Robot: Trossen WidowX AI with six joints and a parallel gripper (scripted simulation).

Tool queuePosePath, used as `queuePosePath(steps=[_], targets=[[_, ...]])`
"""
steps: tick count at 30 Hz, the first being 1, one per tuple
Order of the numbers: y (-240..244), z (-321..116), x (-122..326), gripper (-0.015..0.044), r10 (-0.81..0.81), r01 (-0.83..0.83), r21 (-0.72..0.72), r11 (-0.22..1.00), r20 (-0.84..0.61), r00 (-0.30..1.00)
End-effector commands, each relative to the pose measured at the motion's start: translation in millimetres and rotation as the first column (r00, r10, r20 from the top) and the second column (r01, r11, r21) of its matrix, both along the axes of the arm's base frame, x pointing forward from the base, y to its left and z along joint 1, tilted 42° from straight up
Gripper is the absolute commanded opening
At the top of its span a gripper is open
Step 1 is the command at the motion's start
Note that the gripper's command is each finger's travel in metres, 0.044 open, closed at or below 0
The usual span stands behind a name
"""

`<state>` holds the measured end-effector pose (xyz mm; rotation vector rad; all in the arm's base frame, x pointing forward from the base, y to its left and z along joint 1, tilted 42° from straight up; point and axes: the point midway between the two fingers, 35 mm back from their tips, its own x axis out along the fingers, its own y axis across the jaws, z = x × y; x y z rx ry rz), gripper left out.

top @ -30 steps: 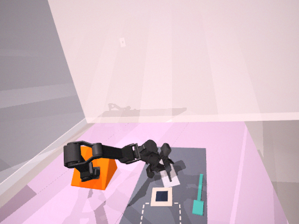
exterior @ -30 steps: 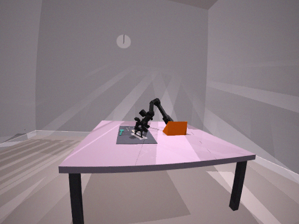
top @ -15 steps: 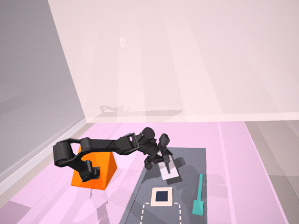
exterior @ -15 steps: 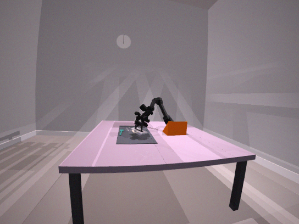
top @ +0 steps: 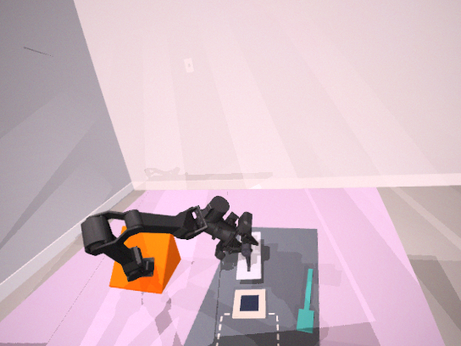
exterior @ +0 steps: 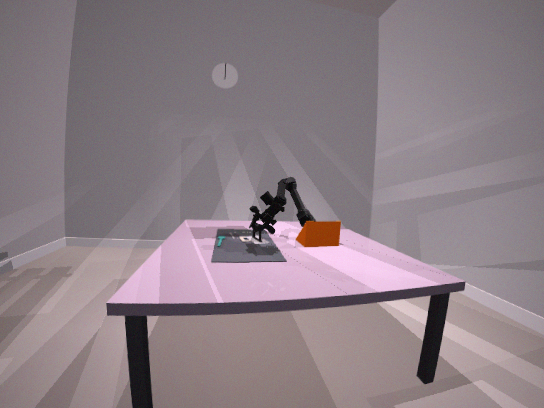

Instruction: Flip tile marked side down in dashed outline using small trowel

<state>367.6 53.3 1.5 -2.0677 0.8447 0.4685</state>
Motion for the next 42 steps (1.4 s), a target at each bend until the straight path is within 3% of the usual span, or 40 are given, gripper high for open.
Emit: queuePosePath(steps=[1,28,42], targets=[[3.9,2.7,1.5,0.0000,-0.003,0.003,0.014,1.000,0.023,1.000],[-22.6,-27.3,-1.6,0.0000,-0.003,0.003,0.013,1.000,0.023,1.000],[-37.0,-15.0,-0.3,0.0000,-0.004,0.004,0.013,1.000,0.022,1.000]])
